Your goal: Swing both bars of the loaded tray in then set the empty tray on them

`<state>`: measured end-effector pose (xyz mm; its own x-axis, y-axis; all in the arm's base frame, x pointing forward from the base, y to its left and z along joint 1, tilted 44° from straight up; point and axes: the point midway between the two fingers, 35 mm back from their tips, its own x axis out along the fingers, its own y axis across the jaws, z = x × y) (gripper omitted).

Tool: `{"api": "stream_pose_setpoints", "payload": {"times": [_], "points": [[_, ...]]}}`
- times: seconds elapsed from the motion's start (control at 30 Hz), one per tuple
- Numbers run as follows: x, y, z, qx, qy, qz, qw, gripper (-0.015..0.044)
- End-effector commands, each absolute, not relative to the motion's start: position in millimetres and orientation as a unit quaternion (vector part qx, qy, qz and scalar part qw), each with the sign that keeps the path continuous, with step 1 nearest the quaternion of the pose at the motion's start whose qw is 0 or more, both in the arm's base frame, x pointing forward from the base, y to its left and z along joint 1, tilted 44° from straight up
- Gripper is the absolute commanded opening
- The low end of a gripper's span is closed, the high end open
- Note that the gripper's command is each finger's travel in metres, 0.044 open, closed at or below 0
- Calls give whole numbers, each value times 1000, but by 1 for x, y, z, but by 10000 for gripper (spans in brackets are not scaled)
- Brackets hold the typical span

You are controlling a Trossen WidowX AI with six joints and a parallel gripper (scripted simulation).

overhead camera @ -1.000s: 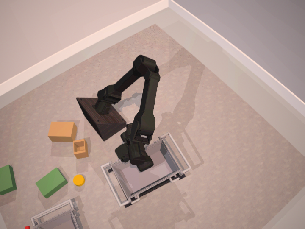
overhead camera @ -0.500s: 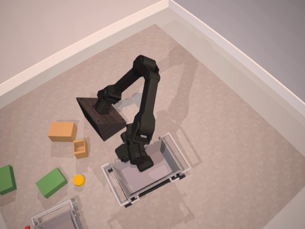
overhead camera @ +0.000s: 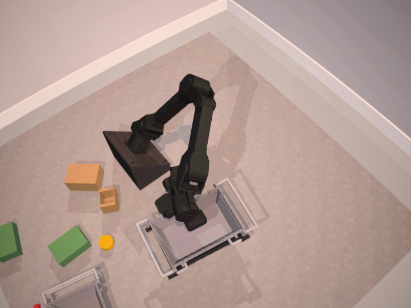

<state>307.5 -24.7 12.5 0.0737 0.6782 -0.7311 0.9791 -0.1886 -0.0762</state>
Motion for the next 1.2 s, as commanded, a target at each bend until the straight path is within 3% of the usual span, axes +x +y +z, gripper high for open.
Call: {"api": "stream_pose_setpoints", "payload": {"times": [0.0,0.07,1.07,1.17], "points": [[301,-17,8,687,605,-339,217,0],[301,-17,8,687,605,-339,217,0],[301,-17,8,687,605,-339,217,440],[302,-17,9,688,605,-336,219,440]]}}
